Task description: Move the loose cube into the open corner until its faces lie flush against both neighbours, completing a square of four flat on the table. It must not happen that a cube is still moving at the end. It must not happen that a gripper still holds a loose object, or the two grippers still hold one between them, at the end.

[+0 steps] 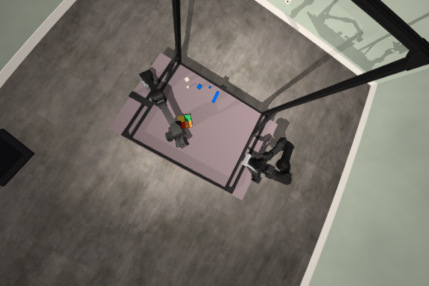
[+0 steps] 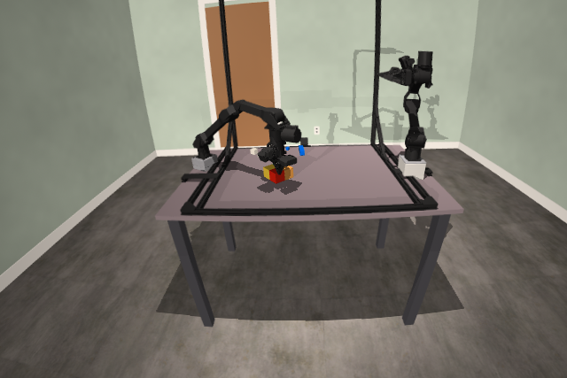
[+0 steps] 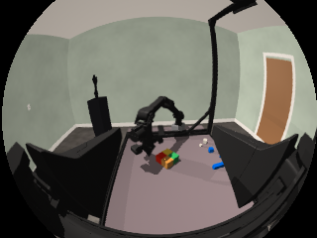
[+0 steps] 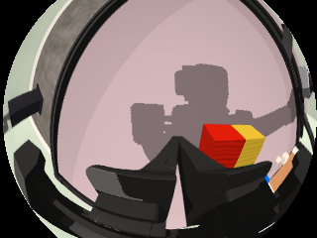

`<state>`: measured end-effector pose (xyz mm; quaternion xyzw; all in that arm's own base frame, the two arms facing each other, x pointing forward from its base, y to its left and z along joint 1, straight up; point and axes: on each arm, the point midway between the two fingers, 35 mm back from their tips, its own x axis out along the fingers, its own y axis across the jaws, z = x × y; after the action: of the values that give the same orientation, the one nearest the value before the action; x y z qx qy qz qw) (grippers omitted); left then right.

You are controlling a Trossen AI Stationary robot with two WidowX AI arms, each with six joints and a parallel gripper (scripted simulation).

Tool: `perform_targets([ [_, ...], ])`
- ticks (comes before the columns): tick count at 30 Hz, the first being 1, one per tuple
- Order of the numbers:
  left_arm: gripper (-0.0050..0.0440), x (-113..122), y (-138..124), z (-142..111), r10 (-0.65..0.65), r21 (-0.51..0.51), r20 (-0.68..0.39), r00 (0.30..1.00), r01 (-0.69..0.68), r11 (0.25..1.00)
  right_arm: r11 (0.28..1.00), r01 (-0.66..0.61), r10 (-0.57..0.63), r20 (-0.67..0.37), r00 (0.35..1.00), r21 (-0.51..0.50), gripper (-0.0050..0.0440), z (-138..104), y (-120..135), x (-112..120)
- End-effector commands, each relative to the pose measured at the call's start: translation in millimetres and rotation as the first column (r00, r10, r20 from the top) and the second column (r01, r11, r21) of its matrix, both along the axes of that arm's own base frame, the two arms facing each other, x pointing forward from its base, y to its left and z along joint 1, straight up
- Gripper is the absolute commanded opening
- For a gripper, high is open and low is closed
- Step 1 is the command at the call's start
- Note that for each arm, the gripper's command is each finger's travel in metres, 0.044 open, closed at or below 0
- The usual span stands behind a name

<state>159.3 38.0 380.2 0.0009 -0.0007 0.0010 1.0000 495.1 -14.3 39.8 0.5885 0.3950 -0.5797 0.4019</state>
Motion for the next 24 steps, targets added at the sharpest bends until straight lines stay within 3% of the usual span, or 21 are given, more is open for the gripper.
perform_targets([
  [1, 0.04, 0, 0, 0, -0.002, -0.002, 0.0, 1.0, 0.002, 1.0, 1.0, -0.004, 0.004, 0.008, 1.0, 0.0, 0.0, 6, 0, 1],
  [14, 0.04, 0, 0, 0, -0.002, -0.002, 0.0, 1.0, 0.002, 1.0, 1.0, -0.018, 0.018, -0.001, 1.0, 0.0, 0.0, 3, 1, -1],
  [16, 0.04, 0, 0, 0, -0.002, -0.002, 0.0, 1.0, 0.002, 1.0, 0.987, -0.16, 0.16, -0.003, 0.987, -0.002, 0.0, 8, 7, -5],
  [19, 0.04, 0, 0, 0, -0.002, -0.002, 0.0, 1.0, 0.002, 1.0, 0.911, -0.411, 0.411, -0.006, 0.911, -0.004, 0.0, 19, 19, -12],
  [24, 0.04, 0, 0, 0, -0.002, -0.002, 0.0, 1.0, 0.002, 1.0, 0.731, -0.683, 0.683, -0.009, 0.731, -0.005, 0.0, 31, 33, -21],
])
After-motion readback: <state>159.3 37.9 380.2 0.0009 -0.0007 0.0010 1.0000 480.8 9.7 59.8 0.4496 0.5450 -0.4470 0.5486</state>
